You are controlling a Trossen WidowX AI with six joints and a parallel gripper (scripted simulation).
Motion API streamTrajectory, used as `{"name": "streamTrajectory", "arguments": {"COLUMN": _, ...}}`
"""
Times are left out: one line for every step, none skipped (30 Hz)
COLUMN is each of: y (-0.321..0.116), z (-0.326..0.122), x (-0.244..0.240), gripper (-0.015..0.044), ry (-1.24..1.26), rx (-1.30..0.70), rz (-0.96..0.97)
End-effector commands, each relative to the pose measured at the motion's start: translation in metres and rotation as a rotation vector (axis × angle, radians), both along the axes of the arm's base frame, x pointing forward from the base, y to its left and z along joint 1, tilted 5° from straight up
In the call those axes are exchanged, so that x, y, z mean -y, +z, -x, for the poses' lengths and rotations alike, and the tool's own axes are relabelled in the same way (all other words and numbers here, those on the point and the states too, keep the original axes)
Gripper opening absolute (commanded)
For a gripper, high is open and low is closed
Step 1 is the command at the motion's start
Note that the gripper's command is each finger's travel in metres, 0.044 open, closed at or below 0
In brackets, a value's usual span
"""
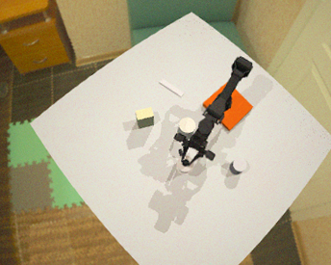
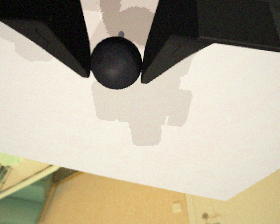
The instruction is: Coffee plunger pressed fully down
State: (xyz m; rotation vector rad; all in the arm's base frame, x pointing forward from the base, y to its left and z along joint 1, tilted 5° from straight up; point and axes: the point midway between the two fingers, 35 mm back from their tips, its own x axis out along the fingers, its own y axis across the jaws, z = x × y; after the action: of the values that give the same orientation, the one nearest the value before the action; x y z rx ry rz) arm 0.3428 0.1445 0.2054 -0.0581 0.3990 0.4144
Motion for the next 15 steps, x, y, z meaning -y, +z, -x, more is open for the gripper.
{"name": "streamTrajectory", "arguments": {"y": -0.0068, "z": -0.0005, "x": -0.0004, "gripper": 0.0127, "ry": -0.003, "rx": -0.026, "rz": 0.004}}
{"name": "streamTrajectory", "arguments": {"y": -0.0067, "z": -0.0006, "x": -0.0005, "gripper": 0.0127, "ry": -0.003, "rx": -0.026, "rz": 0.004}}
{"name": "streamTrajectory", "arguments": {"y": -0.0066, "z": -0.0007, "x": -0.0005, "gripper": 0.0127, "ry": -0.003, "rx": -0.025, "rz": 0.004}}
{"name": "streamTrajectory", "arguments": {"y": -0.0065, "z": -0.0009, "x": -0.0006, "gripper": 0.0127, "ry": -0.003, "rx": -0.025, "rz": 0.004}}
{"name": "streamTrajectory", "arguments": {"y": -0.0065, "z": -0.0010, "x": -0.0006, "gripper": 0.0127, "ry": -0.003, "rx": -0.025, "rz": 0.004}}
{"name": "streamTrajectory", "arguments": {"y": -0.0064, "z": -0.0011, "x": -0.0007, "gripper": 0.0127, "ry": -0.003, "rx": -0.025, "rz": 0.004}}
{"name": "streamTrajectory", "arguments": {"y": -0.0063, "z": -0.0012, "x": -0.0007, "gripper": 0.0127, "ry": -0.003, "rx": -0.025, "rz": 0.004}}
{"name": "streamTrajectory", "arguments": {"y": -0.0063, "z": -0.0014, "x": -0.0008, "gripper": 0.0127, "ry": -0.003, "rx": -0.025, "rz": 0.004}}
{"name": "streamTrajectory", "arguments": {"y": -0.0062, "z": -0.0015, "x": -0.0009, "gripper": 0.0127, "ry": -0.003, "rx": -0.025, "rz": 0.004}}
{"name": "streamTrajectory", "arguments": {"y": -0.0061, "z": -0.0016, "x": -0.0009, "gripper": 0.0127, "ry": -0.003, "rx": -0.025, "rz": 0.004}}
{"name": "streamTrajectory", "arguments": {"y": -0.0059, "z": -0.0017, "x": -0.0009, "gripper": 0.0127, "ry": -0.003, "rx": -0.025, "rz": 0.004}}
{"name": "streamTrajectory", "arguments": {"y": -0.0054, "z": -0.0018, "x": -0.0009, "gripper": 0.0127, "ry": -0.003, "rx": -0.025, "rz": 0.004}}
{"name": "streamTrajectory", "arguments": {"y": -0.0055, "z": -0.0018, "x": -0.0010, "gripper": 0.0127, "ry": -0.003, "rx": -0.025, "rz": 0.004}}
{"name": "streamTrajectory", "arguments": {"y": -0.0057, "z": -0.0021, "x": -0.0011, "gripper": 0.0127, "ry": -0.003, "rx": -0.025, "rz": 0.004}}
{"name": "streamTrajectory", "arguments": {"y": -0.0058, "z": -0.0023, "x": -0.0012, "gripper": 0.0127, "ry": -0.003, "rx": -0.025, "rz": 0.004}}
